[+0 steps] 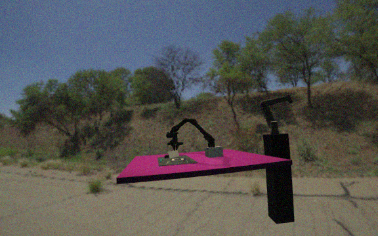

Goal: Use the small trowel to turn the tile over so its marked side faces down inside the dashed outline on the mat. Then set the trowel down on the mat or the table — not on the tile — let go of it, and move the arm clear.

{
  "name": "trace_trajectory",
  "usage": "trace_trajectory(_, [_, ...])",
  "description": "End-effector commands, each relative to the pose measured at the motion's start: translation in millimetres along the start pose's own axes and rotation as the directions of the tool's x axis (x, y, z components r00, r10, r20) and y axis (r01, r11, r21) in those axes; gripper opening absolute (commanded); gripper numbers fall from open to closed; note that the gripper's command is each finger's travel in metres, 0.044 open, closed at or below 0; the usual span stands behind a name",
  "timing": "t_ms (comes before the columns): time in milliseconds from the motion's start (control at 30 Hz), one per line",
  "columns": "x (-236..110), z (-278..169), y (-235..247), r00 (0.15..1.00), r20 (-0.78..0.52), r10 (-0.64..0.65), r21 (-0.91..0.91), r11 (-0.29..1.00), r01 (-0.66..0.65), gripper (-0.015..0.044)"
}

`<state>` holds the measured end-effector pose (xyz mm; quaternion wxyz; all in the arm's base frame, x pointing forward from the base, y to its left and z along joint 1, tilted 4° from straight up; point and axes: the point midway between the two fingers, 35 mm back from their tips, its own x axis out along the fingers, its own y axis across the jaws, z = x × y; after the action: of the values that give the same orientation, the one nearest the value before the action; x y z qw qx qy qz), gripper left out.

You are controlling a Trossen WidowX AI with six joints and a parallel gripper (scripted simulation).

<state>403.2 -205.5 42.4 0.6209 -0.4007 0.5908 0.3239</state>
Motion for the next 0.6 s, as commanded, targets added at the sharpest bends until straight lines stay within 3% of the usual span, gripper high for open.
trace_trajectory(0, [2.0, -0.4, 9.3, 1.000, -0.004, 0.012, 0.000, 1.000, -0.012, 0.0100])
trace_trajectory(567, [2.3, -0.4, 27.7, 1.000, -0.004, 0.013, 0.000, 1.000, -0.013, 0.0100])
